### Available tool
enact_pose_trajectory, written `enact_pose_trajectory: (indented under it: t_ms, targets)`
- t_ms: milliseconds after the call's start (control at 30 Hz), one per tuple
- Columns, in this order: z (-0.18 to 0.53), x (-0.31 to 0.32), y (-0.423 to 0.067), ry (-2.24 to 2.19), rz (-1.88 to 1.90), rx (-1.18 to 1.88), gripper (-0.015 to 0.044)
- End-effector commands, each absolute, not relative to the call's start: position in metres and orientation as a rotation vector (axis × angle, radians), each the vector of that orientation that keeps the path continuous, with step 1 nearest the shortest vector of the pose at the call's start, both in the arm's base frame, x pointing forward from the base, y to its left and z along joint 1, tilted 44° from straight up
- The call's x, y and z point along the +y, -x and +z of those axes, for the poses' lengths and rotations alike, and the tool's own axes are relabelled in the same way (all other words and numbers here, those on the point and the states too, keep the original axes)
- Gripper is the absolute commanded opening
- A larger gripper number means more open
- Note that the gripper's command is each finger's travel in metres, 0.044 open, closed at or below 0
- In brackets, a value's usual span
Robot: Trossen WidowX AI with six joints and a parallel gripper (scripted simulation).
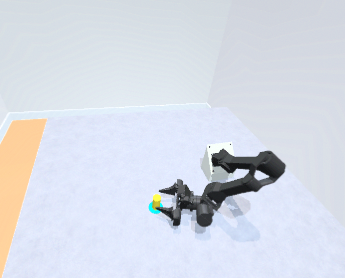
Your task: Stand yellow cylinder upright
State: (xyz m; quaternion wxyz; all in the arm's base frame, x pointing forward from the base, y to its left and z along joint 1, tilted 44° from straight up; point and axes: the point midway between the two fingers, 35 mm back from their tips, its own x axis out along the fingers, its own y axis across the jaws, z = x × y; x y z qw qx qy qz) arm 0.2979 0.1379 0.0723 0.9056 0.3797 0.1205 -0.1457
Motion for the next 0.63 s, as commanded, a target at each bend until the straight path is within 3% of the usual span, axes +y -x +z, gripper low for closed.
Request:
enact_pose_trajectory:
  t_ms: [0,600]
  targets:
    - [0.081,0.131,-0.301,-0.787,-0.302,0.249,0.0400]
    - [0.135,0.076,-0.302,-0.787,-0.303,0.237,0.0400]
